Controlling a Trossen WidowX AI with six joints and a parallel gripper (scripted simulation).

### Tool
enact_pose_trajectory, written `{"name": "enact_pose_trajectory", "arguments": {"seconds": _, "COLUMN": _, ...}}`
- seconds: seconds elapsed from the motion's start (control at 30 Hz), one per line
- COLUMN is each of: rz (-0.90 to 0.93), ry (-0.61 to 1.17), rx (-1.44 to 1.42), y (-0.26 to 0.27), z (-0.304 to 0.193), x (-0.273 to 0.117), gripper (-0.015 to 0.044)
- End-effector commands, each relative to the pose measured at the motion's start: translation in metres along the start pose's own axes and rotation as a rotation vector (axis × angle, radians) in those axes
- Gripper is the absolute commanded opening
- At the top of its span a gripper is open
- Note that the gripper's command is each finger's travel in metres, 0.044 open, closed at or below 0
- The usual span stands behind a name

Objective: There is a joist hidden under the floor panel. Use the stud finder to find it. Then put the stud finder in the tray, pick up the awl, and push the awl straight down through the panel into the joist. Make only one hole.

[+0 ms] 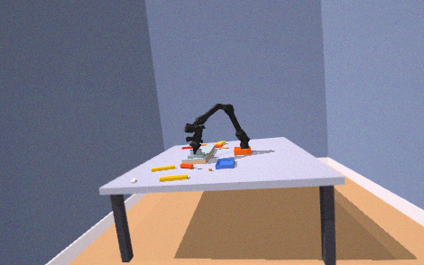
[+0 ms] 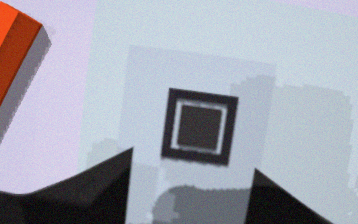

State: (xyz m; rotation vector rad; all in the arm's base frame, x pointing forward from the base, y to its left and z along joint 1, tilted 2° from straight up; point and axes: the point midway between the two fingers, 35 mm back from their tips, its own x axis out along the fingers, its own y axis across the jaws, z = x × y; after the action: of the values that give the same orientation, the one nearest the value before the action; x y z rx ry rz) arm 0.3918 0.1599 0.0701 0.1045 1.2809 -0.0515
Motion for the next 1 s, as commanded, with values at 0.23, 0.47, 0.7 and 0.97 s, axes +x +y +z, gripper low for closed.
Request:
{"name": "enact_pose_trajectory", "arguments": {"seconds": 0.23, "rz": -0.003, "ry": 0.0, "rx": 0.002, "y": -0.029, "z": 0.0, "x": 0.001, "gripper": 0.0}}
{"name": "enact_pose_trajectory", "arguments": {"seconds": 0.47, "rz": -0.005, "ry": 0.0, "rx": 0.001, "y": -0.054, "z": 0.0, "x": 0.001, "gripper": 0.0}}
{"name": "enact_pose_trajectory", "arguments": {"seconds": 0.7, "rz": -0.008, "ry": 0.0, "rx": 0.0, "y": -0.078, "z": 0.0, "x": 0.001, "gripper": 0.0}}
{"name": "enact_pose_trajectory", "arguments": {"seconds": 0.97, "rz": -0.01, "ry": 0.0, "rx": 0.0, "y": -0.106, "z": 0.0, "x": 0.001, "gripper": 0.0}}
